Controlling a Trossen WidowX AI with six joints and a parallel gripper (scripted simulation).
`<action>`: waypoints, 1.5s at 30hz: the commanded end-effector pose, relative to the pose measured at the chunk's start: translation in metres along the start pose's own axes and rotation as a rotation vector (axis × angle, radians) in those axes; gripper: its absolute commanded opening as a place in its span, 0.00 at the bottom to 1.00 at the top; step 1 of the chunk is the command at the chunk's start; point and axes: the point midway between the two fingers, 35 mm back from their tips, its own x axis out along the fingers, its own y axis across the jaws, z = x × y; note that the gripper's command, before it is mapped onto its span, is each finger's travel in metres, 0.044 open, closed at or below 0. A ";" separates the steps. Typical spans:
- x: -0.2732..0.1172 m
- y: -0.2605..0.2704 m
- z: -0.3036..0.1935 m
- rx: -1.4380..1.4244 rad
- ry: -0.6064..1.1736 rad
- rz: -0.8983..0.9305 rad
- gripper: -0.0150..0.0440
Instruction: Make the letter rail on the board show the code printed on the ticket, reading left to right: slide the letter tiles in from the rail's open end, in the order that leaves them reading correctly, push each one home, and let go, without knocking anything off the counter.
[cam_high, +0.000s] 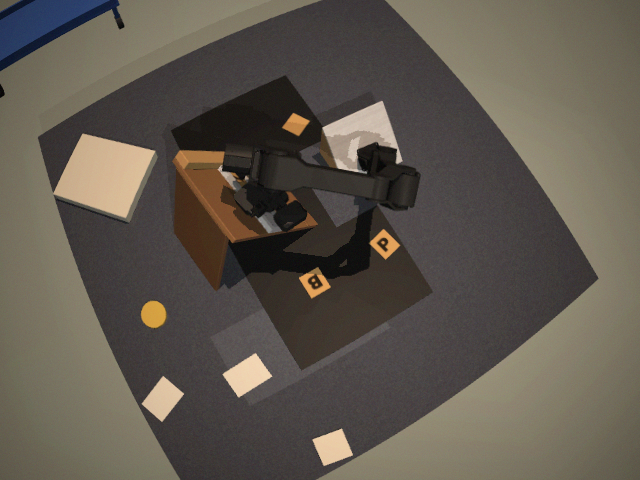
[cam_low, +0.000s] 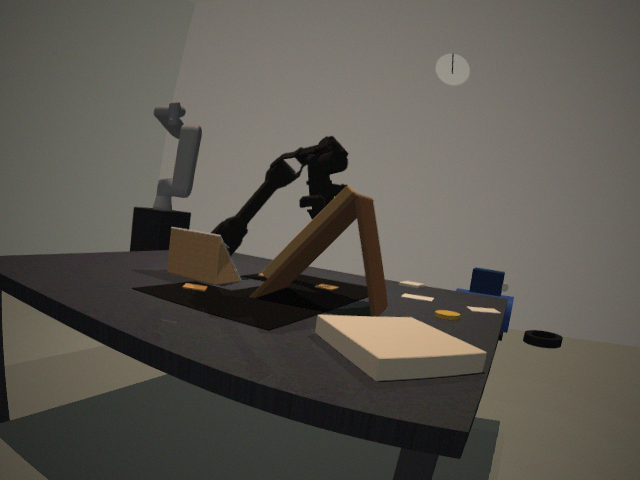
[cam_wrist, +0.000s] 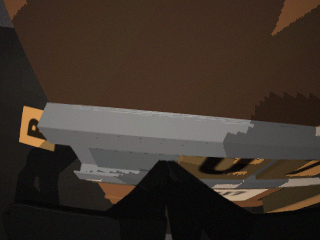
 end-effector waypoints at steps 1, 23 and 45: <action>0.001 0.000 0.003 0.003 -0.005 0.002 0.25; 0.002 -0.005 0.002 0.003 -0.005 0.002 0.25; 0.002 -0.013 0.003 0.003 -0.005 0.001 0.25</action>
